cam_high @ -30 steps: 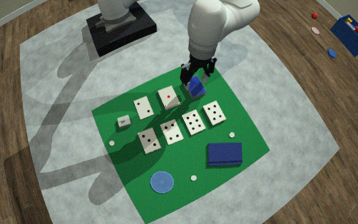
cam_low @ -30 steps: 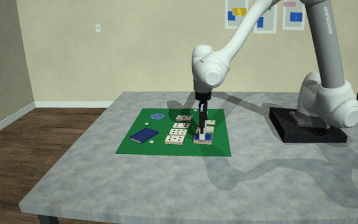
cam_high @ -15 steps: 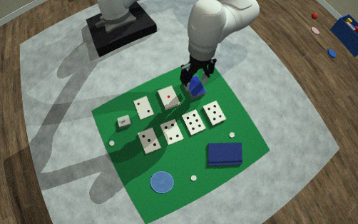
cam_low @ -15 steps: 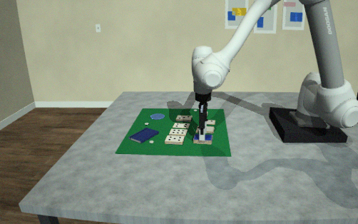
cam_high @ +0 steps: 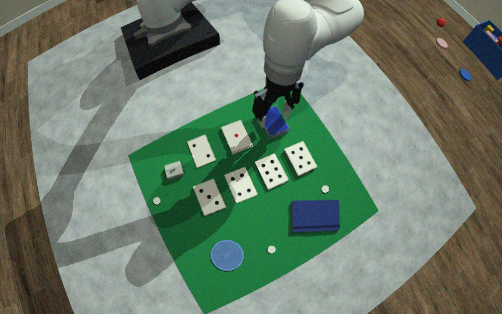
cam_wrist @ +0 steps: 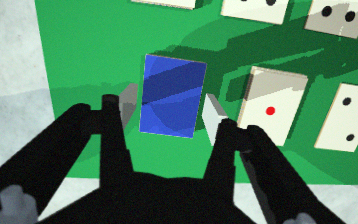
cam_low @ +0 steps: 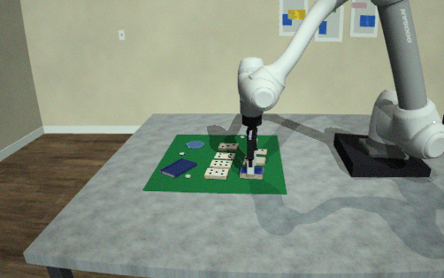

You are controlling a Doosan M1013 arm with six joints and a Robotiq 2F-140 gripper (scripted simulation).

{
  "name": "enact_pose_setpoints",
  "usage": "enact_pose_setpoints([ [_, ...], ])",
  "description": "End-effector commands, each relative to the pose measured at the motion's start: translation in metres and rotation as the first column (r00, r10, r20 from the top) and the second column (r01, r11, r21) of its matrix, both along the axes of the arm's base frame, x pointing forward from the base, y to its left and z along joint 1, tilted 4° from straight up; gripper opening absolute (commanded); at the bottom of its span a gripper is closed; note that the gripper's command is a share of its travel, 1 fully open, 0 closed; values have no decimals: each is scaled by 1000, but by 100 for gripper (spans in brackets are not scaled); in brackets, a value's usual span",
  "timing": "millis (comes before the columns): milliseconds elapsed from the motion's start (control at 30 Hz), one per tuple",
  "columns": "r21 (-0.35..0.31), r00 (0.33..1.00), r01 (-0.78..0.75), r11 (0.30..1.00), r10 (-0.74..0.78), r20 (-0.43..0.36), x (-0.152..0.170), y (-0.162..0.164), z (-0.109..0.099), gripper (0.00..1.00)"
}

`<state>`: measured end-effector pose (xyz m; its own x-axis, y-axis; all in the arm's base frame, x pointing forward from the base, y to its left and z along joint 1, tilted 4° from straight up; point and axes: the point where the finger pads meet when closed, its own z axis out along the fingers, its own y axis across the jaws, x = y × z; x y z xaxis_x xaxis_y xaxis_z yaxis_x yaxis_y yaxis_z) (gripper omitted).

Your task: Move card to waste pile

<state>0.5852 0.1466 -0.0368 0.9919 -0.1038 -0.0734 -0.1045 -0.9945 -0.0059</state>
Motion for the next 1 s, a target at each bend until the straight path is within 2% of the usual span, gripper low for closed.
enact_pose_setpoints([
  [0, 0, 1000, 0, 1000, 0, 0, 0, 0, 0, 50],
  [733, 0, 1000, 0, 1000, 0, 0, 0, 0, -3, 50],
  [767, 0, 1000, 0, 1000, 0, 0, 0, 0, -3, 43],
  [967, 0, 1000, 0, 1000, 0, 0, 0, 0, -3, 43],
])
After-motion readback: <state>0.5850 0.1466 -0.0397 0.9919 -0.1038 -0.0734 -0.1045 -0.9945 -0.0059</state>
